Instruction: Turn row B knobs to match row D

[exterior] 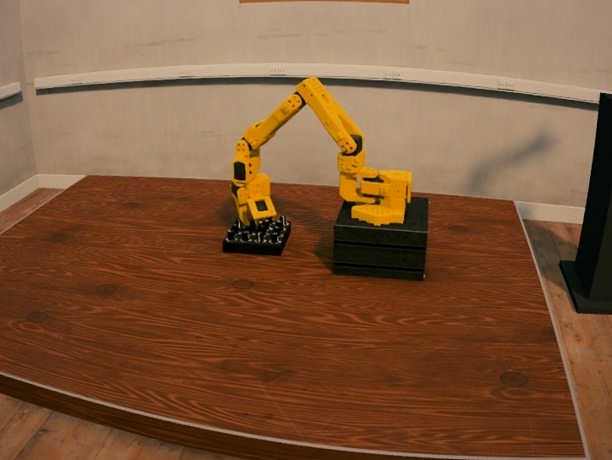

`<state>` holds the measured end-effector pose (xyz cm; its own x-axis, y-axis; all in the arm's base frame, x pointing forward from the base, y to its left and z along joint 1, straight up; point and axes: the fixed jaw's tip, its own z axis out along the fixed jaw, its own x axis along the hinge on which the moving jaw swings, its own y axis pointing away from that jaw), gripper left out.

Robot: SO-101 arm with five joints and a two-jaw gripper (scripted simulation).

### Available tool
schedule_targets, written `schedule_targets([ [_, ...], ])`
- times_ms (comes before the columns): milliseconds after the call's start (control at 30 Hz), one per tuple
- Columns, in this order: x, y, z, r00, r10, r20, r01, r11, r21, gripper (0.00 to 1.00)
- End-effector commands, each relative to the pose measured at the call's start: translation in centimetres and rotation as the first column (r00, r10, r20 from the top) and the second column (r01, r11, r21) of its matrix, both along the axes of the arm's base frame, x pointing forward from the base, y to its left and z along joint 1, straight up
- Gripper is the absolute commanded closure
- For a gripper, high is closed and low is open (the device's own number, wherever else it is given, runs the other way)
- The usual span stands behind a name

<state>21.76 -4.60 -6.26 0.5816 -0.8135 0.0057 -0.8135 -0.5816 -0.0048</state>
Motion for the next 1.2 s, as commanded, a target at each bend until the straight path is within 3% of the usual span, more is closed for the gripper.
schedule_targets([
  [0, -0.06, 0.07, -0.11, 0.998, -0.062, -0.01, 0.062, 0.998, 0.002, 0.99],
  [500, -0.11, 0.18, -0.11, 0.958, -0.285, -0.01, 0.285, 0.959, 0.001, 0.99],
  [1167, -0.14, 0.36, -0.11, 0.824, -0.567, -0.01, 0.567, 0.824, 0.001, 0.99],
])
